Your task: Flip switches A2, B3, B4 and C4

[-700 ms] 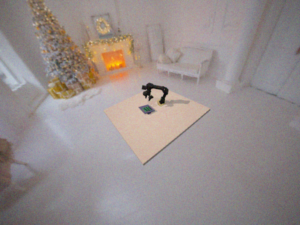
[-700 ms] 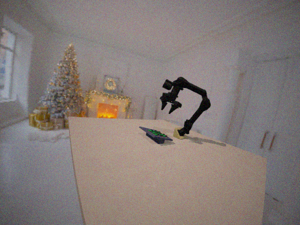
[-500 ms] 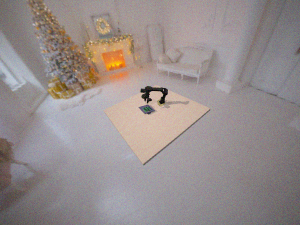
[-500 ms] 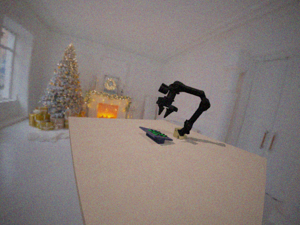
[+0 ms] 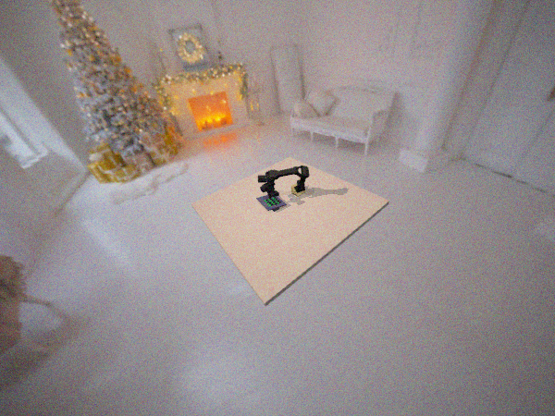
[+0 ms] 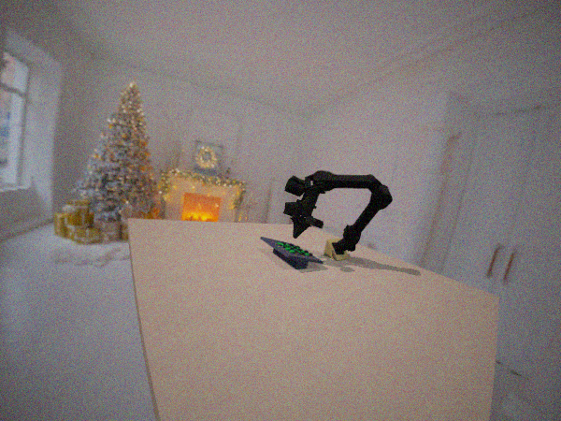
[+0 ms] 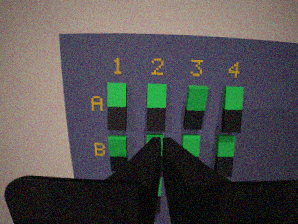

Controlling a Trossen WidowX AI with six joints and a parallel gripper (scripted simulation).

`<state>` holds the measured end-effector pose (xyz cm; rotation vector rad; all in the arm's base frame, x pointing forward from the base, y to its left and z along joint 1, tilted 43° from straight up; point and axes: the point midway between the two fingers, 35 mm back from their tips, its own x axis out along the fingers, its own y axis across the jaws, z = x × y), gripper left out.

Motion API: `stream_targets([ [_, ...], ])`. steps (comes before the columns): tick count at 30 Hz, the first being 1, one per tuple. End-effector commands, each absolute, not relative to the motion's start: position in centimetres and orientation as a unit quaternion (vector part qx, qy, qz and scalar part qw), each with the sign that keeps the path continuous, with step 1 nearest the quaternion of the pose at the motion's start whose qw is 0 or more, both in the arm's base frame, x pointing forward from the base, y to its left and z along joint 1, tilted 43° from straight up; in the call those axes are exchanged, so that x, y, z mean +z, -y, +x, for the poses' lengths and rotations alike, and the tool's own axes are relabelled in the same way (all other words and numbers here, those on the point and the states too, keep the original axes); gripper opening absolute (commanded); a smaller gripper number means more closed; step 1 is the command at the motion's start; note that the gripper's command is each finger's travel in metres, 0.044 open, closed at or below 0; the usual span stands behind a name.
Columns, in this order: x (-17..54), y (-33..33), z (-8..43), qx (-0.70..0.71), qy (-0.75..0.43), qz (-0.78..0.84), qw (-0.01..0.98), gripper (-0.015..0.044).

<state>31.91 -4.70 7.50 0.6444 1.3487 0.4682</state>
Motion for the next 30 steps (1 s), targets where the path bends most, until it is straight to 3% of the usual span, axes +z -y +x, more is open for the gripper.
stream_targets([
  [1, 6.6, 3.7, 31.9, 0.212, -0.606, 0.295, 0.708, 0.0000],
  [30, 4.9, 2.1, 32.3, 0.213, -0.605, 0.296, 0.708, 0.0000],
])
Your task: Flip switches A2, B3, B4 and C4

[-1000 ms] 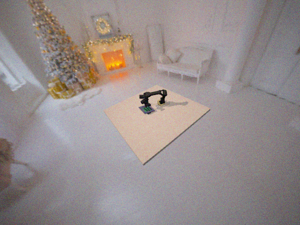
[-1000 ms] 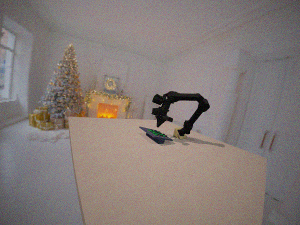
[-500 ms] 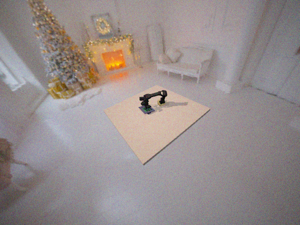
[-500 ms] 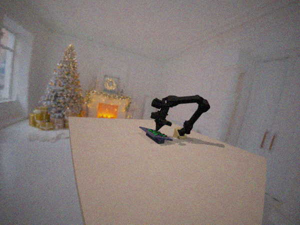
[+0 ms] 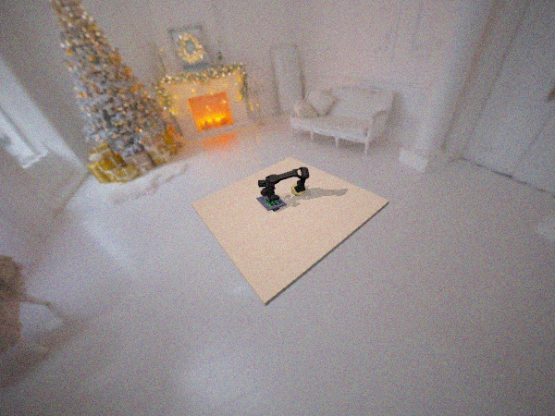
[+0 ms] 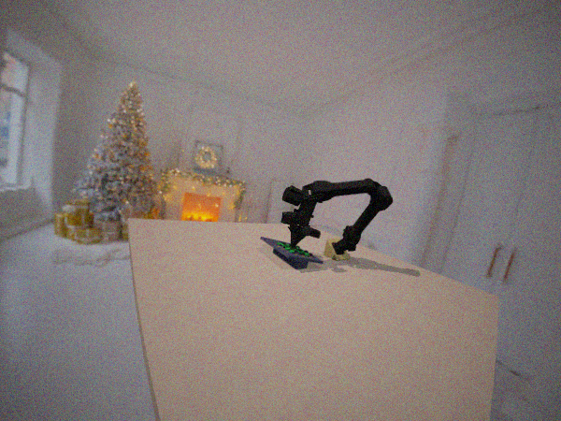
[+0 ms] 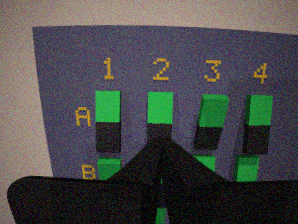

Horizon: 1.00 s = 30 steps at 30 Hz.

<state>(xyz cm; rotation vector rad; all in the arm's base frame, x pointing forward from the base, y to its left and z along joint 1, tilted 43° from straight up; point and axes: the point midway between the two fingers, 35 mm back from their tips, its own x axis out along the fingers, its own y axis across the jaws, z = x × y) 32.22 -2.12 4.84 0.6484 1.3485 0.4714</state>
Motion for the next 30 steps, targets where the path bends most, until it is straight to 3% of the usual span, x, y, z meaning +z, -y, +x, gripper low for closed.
stream_targets([
  [1, 4.89, 2.07, 32.29, 0.213, -0.605, 0.296, 0.708, 0.0000],
  [30, 4.64, 1.84, 32.34, 0.213, -0.605, 0.296, 0.708, 0.0000],
])
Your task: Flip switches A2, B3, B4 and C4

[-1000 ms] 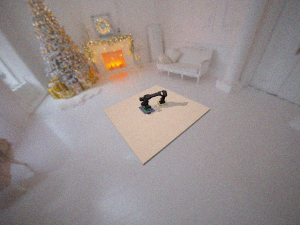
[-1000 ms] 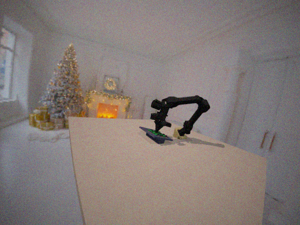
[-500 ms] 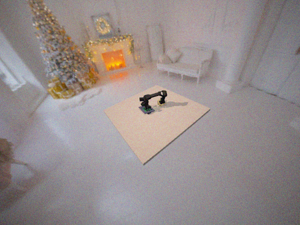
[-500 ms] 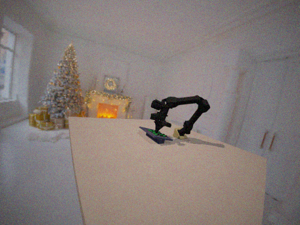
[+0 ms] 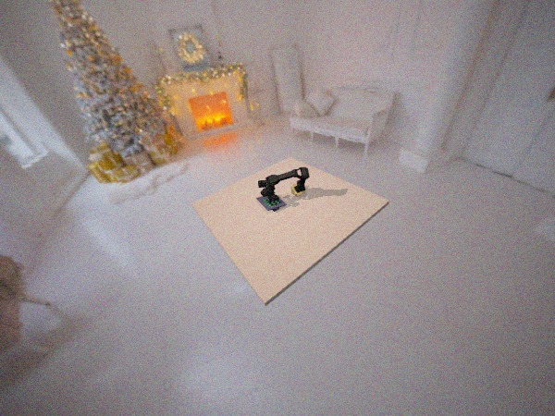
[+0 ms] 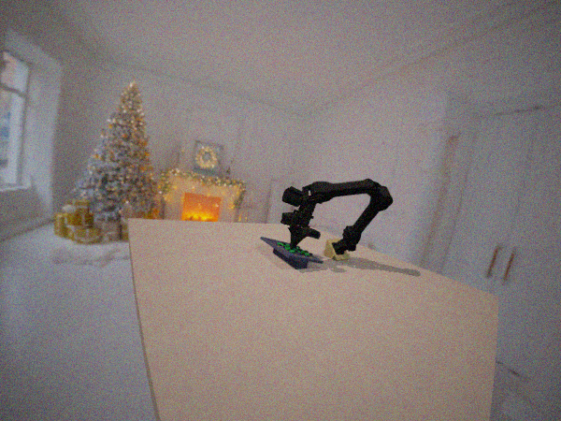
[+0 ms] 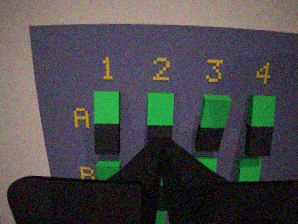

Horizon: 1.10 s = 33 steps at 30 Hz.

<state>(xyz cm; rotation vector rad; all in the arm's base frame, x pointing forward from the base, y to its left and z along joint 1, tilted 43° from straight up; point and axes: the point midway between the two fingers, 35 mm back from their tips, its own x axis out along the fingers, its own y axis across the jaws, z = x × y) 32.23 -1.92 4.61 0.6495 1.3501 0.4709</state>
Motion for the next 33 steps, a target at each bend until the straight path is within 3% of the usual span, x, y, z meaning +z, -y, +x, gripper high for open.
stream_targets([
  [1, 4.6, 1.8, 32.3, 0.213, -0.605, 0.296, 0.708, 0.0000],
  [17, 4.6, 1.9, 32.3, 0.212, -0.607, 0.292, 0.708, 0.0000],
  [26, 9.2, 6.0, 31.5, 0.216, -0.615, 0.292, 0.700, 0.0000],
  [33, 6.9, 7.6, 27.4, 0.215, -0.616, 0.292, 0.699, 0.0000],
])
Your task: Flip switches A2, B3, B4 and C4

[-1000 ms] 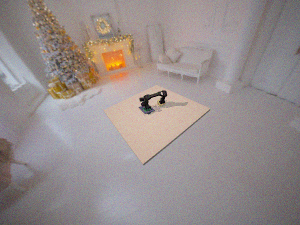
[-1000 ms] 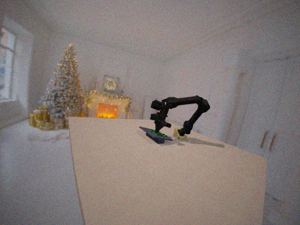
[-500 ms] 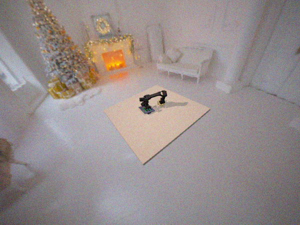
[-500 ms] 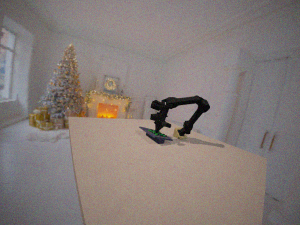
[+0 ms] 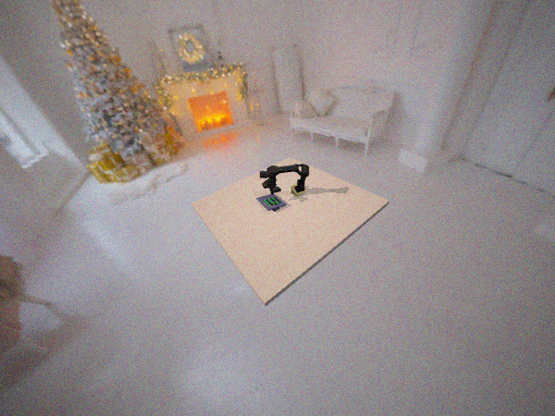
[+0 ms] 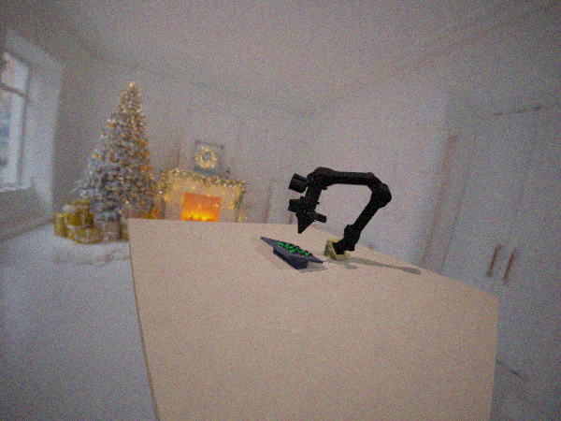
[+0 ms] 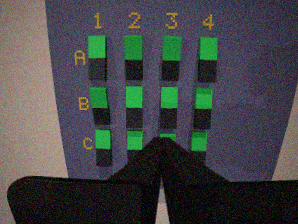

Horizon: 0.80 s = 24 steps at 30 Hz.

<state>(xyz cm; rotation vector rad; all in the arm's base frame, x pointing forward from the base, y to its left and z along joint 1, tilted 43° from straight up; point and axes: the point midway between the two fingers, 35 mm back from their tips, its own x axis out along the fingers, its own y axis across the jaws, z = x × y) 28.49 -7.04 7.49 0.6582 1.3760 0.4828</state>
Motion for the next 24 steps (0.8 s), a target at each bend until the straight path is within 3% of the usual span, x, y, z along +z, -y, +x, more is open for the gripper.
stream_targets([
  [1, 6.9, 7.6, 27.4, 0.215, -0.616, 0.292, 0.699, 0.0000],
  [24, 2.7, 3.7, 28.1, 0.212, -0.606, 0.295, 0.707, 0.0000],
])
